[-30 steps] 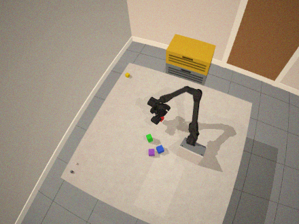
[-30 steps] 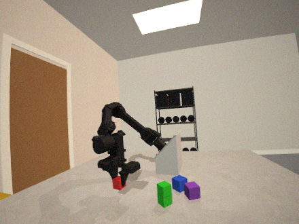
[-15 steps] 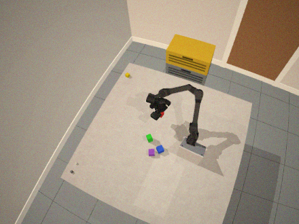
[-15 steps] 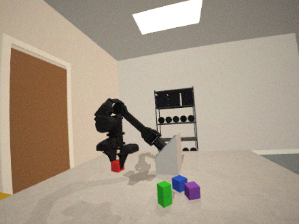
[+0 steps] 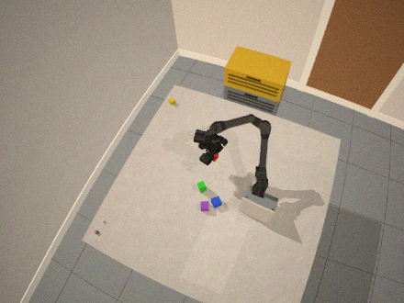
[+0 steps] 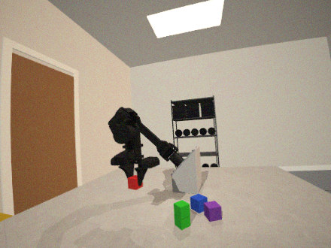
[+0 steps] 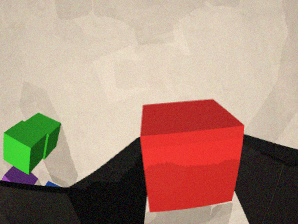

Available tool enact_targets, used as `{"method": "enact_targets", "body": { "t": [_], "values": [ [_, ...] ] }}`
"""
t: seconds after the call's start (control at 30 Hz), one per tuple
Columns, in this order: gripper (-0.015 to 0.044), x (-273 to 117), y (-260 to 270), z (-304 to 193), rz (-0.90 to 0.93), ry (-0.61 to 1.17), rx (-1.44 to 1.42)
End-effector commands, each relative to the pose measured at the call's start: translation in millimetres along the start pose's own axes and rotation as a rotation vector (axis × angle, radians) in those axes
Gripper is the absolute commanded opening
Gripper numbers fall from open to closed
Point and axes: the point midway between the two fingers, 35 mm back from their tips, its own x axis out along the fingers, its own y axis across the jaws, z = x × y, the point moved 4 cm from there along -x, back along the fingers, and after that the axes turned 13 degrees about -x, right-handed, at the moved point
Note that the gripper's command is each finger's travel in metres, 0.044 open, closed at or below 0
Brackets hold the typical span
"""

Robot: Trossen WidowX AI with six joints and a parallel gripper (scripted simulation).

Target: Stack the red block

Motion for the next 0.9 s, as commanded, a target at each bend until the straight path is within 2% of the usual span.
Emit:
{"method": "enact_targets", "body": {
  "t": [0.0,0.67,0.87],
  "values": [
    [0.0,0,28,6,0.01,0.0,0.0],
    [0.0,1,157,7,0.005,0.003,0.003],
    [0.0,2,165,5,0.003,0.003,0.004]
  ]
}}
